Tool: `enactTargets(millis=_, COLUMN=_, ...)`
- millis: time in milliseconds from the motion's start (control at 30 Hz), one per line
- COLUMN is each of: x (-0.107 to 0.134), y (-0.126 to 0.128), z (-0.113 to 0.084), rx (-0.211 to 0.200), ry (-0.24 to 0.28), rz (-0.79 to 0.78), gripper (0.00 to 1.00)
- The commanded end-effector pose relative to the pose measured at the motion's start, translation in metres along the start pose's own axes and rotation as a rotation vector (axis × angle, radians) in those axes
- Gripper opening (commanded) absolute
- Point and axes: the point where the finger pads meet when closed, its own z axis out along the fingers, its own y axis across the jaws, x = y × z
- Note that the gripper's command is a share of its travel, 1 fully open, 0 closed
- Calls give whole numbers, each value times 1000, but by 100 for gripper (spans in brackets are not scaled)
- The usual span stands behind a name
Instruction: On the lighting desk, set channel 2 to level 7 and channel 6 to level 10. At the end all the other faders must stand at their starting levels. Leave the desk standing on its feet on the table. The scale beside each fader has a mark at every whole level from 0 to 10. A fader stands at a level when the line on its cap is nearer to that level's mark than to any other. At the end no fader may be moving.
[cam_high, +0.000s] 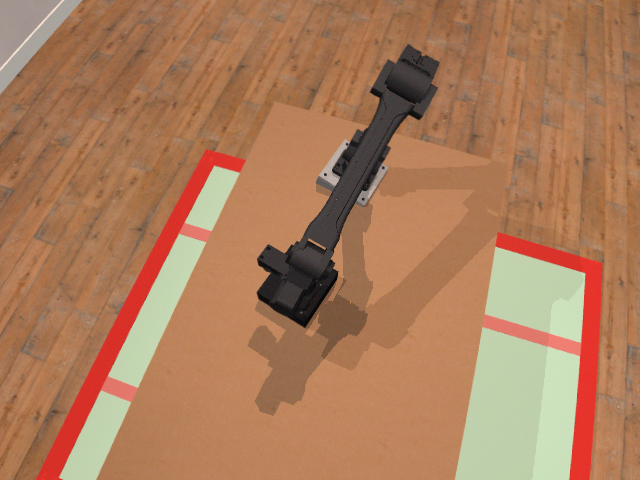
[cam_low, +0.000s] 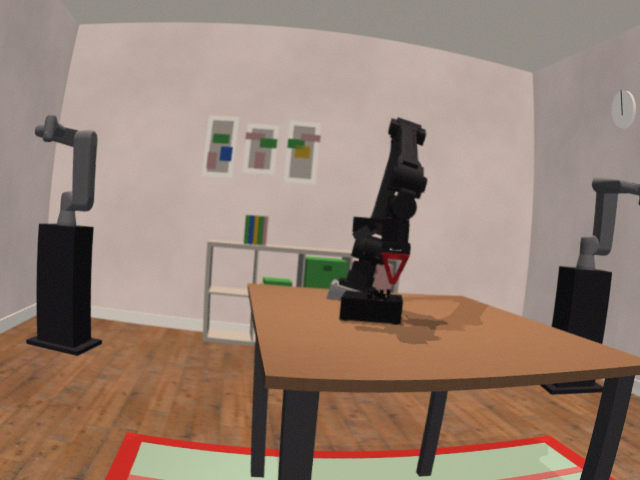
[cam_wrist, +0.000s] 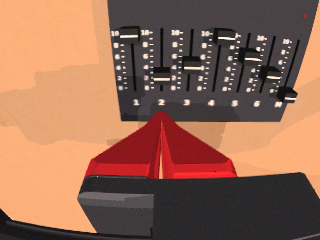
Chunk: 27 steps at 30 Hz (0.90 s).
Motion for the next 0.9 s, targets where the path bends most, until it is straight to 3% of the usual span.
enactTargets(millis=0, x=2, y=4, z=0, rx=-16, ry=-2, rz=1, gripper=0)
enactTargets(millis=200, x=4, y=3, z=7, rx=-7, ry=-3, rz=-2, gripper=0)
enactTargets(millis=233, x=4, y=16, z=-10, rx=-50, ry=2, rz=-2, gripper=0)
enactTargets(millis=367, x=2, y=4, z=11, rx=-8, ry=-3, rz=3, gripper=0)
enactTargets(millis=600, x=4, y=9, z=8, rx=-27, ry=-1, rz=0, gripper=0)
enactTargets(millis=867, x=3, y=6, z=15, rx=-17, ry=-2, rz=0, gripper=0)
